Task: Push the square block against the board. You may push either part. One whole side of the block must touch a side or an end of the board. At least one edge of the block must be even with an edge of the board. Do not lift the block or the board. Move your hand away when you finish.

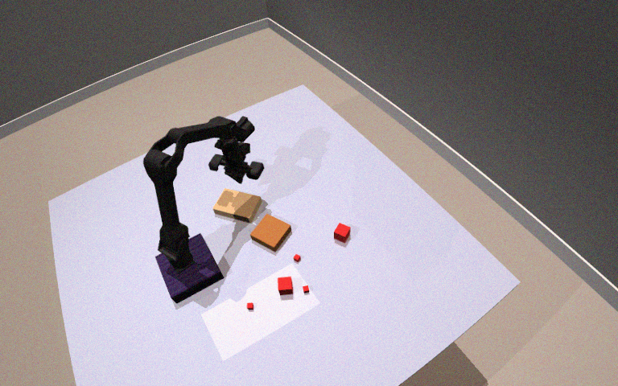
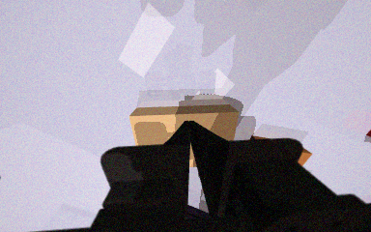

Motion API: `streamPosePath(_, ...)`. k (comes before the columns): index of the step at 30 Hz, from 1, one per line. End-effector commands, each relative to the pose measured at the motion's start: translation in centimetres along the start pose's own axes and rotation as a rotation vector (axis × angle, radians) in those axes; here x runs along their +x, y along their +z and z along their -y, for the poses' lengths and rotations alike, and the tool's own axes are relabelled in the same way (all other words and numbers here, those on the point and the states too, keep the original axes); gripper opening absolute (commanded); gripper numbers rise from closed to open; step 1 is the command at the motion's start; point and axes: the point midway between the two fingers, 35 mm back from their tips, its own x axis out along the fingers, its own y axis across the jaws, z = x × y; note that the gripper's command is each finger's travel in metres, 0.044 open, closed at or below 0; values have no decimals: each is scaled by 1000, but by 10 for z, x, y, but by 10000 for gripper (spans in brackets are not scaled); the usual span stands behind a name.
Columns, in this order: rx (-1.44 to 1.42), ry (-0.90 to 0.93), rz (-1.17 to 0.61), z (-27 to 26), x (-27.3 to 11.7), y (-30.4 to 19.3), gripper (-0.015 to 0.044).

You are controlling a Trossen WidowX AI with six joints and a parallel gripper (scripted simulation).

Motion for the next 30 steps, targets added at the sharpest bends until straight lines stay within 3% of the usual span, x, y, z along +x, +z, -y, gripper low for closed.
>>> streamPosePath(1,1,2,12,0,-3,10,0)
streamPosePath(25,-3,-1,7,1,-3,38,0)
streamPosePath(30,1,1,14,1,-51,37,0)
